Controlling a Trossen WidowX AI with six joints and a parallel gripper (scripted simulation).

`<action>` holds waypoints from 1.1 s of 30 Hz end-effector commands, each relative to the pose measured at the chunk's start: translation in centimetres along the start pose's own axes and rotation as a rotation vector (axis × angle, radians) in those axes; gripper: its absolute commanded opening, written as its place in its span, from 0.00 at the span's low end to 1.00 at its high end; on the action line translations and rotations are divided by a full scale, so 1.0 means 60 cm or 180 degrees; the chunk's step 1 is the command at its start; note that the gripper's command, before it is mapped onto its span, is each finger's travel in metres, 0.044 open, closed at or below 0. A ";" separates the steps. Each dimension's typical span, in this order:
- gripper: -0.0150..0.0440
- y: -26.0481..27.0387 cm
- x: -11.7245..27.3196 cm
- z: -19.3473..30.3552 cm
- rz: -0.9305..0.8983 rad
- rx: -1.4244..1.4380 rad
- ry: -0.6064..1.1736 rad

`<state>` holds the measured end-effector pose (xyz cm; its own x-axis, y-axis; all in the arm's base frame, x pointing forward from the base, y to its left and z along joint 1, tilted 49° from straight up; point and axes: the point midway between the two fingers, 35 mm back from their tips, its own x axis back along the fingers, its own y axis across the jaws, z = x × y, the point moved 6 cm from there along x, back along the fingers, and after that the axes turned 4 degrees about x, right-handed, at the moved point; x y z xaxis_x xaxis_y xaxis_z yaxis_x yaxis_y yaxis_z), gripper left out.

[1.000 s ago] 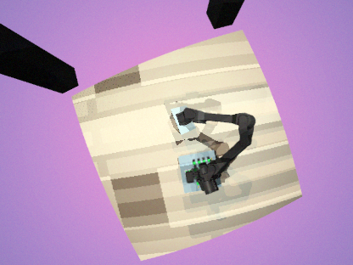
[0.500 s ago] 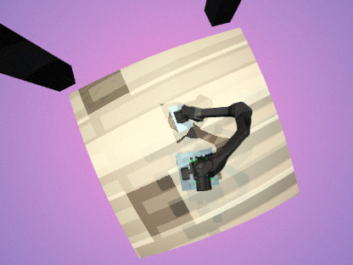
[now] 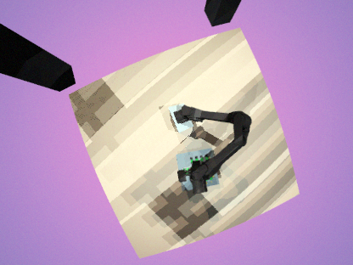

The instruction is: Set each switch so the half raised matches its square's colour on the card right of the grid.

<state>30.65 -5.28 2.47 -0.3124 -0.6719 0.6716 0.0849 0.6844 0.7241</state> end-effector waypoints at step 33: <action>0.25 -0.002 -0.038 0.004 -0.0003 -0.0033 0.0029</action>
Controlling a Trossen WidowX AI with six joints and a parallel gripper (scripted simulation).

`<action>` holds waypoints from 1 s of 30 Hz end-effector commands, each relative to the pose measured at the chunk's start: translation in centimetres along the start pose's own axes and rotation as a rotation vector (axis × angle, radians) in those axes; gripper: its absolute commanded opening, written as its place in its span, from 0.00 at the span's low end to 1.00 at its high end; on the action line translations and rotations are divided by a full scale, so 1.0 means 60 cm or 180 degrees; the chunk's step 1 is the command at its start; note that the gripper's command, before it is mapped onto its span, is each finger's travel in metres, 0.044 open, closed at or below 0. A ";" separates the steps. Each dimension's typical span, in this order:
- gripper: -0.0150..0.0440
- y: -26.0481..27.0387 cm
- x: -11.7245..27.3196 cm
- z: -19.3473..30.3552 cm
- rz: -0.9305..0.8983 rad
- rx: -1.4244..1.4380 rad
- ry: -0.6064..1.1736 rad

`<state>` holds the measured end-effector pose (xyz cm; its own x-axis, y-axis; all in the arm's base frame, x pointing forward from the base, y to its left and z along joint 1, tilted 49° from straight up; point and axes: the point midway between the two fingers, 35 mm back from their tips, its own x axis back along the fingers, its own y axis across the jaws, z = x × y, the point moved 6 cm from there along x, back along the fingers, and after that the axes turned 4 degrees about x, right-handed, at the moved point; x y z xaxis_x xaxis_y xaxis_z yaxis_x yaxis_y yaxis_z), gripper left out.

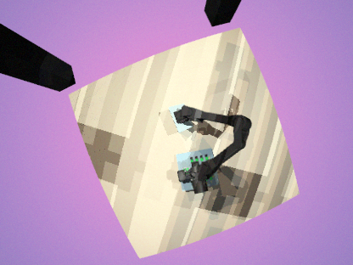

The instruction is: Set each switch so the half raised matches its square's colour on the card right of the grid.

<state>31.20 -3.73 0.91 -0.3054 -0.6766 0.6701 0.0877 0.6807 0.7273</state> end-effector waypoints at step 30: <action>0.25 -0.001 -0.006 0.001 0.0008 -0.0020 0.0004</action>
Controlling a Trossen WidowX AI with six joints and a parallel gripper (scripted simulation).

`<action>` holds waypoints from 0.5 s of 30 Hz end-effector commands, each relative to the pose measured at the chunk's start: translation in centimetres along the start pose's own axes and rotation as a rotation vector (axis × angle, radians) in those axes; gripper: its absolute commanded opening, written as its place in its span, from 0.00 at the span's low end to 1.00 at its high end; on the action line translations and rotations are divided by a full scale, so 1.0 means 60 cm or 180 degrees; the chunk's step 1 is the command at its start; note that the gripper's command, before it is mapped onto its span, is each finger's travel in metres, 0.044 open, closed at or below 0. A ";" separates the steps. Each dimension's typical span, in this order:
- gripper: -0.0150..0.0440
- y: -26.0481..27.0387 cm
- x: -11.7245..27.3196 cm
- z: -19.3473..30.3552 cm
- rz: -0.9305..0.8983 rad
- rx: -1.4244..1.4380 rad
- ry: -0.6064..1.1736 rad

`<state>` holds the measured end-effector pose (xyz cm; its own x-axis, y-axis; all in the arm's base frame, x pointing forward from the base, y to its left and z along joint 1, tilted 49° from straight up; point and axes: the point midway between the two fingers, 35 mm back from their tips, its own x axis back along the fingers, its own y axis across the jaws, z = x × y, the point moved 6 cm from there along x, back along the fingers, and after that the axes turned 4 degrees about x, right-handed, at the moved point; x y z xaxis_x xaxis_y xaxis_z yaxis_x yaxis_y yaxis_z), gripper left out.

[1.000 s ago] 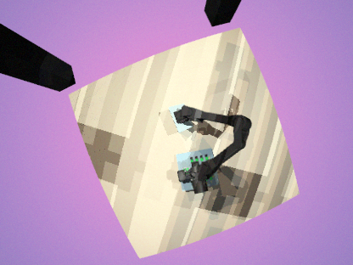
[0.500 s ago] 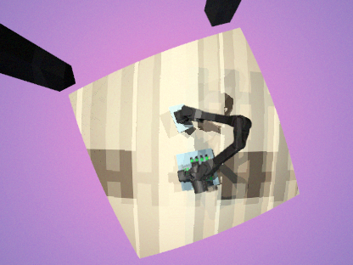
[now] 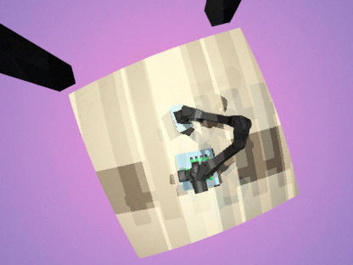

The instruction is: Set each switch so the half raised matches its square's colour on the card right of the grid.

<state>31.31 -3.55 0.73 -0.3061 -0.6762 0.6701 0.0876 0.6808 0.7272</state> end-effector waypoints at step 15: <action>0.25 -0.001 -0.005 0.001 0.0008 -0.0020 0.0006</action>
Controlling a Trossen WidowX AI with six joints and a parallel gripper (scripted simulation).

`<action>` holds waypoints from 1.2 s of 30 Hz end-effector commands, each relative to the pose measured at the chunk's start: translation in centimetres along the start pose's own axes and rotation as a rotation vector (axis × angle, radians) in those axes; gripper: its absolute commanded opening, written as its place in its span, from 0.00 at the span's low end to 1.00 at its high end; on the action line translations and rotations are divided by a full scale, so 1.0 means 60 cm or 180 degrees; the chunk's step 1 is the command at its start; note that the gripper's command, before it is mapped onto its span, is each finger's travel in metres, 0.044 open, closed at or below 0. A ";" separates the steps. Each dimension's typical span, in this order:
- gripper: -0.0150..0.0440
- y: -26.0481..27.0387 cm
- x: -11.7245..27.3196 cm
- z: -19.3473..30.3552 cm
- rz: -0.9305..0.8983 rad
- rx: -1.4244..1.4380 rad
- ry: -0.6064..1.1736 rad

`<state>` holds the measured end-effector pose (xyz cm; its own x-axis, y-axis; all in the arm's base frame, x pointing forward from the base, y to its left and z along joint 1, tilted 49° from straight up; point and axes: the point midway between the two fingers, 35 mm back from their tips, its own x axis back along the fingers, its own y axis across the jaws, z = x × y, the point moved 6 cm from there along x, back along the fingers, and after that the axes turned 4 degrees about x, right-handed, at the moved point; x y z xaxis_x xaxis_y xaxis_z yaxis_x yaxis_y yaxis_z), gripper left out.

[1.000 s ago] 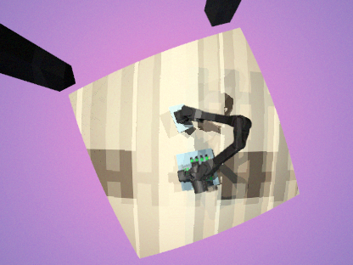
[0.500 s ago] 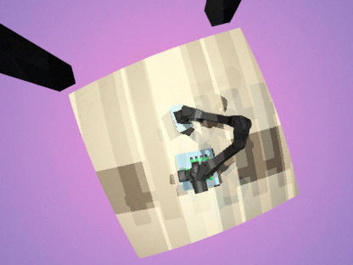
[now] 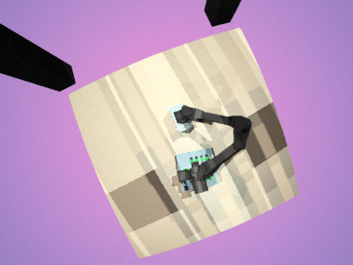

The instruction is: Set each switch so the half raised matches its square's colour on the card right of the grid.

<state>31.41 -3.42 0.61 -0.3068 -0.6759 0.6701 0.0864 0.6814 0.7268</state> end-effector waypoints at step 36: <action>0.25 0.155 0.045 0.058 -0.0002 -0.0035 0.0017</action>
<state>28.17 1.50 9.58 -0.3176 -0.6763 0.6646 0.0767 0.6803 0.7289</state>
